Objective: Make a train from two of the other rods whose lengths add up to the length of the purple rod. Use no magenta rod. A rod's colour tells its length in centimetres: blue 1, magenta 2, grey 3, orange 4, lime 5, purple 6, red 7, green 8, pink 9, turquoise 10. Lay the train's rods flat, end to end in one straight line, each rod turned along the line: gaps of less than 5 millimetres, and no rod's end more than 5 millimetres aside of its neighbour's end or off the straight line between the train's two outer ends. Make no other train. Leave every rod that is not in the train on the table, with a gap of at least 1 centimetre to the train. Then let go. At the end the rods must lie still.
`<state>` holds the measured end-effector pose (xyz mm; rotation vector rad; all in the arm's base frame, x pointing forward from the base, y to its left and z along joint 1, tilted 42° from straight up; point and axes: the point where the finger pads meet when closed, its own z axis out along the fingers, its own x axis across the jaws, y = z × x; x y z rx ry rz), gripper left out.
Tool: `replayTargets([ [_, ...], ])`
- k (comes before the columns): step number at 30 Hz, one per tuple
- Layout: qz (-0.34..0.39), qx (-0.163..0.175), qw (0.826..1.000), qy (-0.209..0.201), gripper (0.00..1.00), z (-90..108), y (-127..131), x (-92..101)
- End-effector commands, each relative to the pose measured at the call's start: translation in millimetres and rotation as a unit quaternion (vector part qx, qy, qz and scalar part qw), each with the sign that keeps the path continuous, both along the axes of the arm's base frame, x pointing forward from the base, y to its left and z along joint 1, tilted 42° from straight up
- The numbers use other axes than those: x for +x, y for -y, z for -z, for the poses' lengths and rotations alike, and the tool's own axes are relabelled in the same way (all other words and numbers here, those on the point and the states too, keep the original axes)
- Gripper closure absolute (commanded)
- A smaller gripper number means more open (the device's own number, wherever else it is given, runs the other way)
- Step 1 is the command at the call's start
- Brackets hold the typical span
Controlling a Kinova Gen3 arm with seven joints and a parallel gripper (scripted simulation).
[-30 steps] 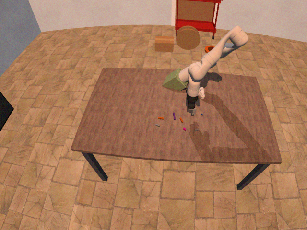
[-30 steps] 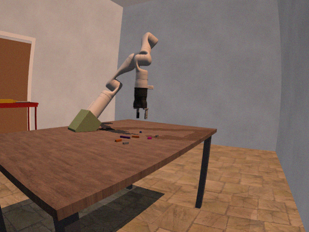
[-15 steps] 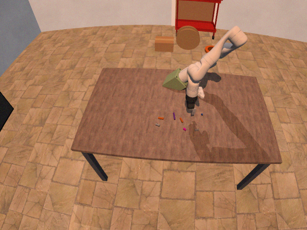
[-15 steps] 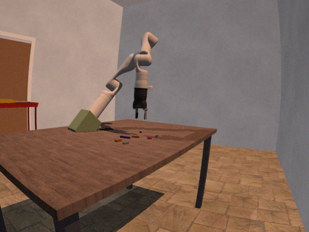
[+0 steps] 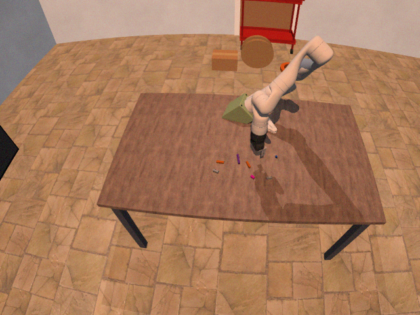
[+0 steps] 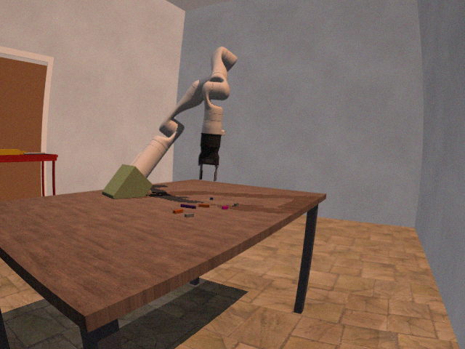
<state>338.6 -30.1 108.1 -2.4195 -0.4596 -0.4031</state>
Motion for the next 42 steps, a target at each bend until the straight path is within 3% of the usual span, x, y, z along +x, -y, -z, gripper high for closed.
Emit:
replayTargets([
  [1, -0.024, 0.000, 1.000, 0.018, 0.00, 6.6, 5, 0.4],
  [11, -0.149, -0.020, 0.982, 0.110, 0.00, 24.9, 19, -1.3],
  [16, -0.233, -0.034, 0.956, 0.176, 0.00, 38.5, 31, -0.3],
  [22, -0.332, -0.051, 0.906, 0.259, 0.00, 56.5, 48, 4.0],
  [24, -0.332, -0.051, 0.906, 0.259, 0.00, 56.5, 48, 4.0],
  [30, -0.421, -0.071, 0.837, 0.341, 0.00, 75.1, 67, 11.8],
  [39, -0.530, -0.104, 0.714, 0.446, 0.00, 101.5, 97, 28.8],
  [41, -0.530, -0.104, 0.714, 0.446, 0.00, 101.5, 97, 28.8],
  [42, -0.540, -0.107, 0.700, 0.455, 0.00, 104.2, 100, 30.9],
])
